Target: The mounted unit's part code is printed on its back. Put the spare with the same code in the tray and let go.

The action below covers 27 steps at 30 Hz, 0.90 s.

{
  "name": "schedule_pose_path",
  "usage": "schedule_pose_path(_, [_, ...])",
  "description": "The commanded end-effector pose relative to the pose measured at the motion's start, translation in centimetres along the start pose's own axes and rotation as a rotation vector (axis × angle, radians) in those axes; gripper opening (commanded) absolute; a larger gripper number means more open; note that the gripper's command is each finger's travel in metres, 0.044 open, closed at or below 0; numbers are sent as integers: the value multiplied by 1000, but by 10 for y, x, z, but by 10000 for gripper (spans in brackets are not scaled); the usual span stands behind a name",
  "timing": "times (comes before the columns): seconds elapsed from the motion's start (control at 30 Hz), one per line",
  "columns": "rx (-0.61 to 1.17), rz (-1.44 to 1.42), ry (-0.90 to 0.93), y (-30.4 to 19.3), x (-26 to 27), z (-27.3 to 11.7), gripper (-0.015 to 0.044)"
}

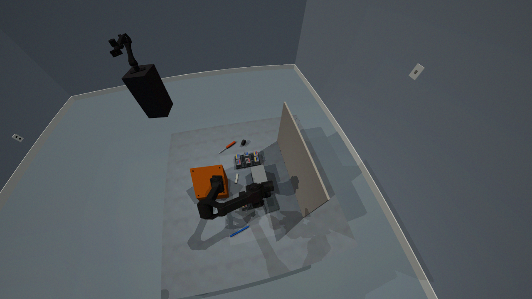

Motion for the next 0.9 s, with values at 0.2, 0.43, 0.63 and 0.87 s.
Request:
schedule_pose_path(0.2, [-6, 31, -1, 1, -3, 39, 300])
schedule_pose_path(0.43, [-6, 30, -1, 1, -3, 42, 300])
schedule_pose_path(0.63, [-5, 31, -1, 0, -3, 46, 300])
schedule_pose_path(0.87, [-3, 31, -1, 0, -1, 57, 300])
Point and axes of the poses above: the point midway between the two fingers, 35 mm back from their tips, its own z axis out along the fingers, its own x axis across the jaws, y = z × x, the point moved 1 cm from there along -z, back along the fingers, and after that the axes turned 3 degrees about z, right-handed, at the moved point
